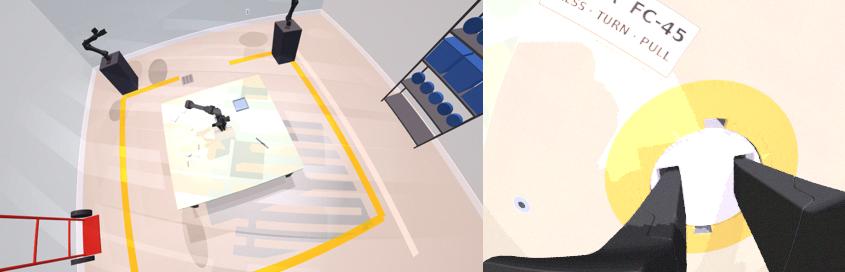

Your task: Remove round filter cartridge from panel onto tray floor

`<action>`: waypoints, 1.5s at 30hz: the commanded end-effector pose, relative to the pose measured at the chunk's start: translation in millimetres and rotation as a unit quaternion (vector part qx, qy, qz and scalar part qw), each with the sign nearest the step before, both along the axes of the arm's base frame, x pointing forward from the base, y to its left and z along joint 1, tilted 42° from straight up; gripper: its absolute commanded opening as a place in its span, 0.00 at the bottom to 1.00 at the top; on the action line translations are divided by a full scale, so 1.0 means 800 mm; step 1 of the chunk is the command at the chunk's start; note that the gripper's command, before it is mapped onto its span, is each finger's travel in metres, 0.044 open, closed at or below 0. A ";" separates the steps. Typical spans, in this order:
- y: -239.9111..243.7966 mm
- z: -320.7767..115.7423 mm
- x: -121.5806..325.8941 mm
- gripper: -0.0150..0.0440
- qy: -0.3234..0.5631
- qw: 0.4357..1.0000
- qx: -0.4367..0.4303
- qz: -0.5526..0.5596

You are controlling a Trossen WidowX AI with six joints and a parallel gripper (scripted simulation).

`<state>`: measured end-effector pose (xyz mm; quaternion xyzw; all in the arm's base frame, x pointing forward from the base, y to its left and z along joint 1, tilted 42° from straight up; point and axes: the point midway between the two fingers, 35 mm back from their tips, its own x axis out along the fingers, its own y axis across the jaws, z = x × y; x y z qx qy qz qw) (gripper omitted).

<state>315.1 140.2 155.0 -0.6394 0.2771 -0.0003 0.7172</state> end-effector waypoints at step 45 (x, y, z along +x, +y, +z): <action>-0.003 -0.002 0.005 0.25 0.237 0.750 -0.558 0.265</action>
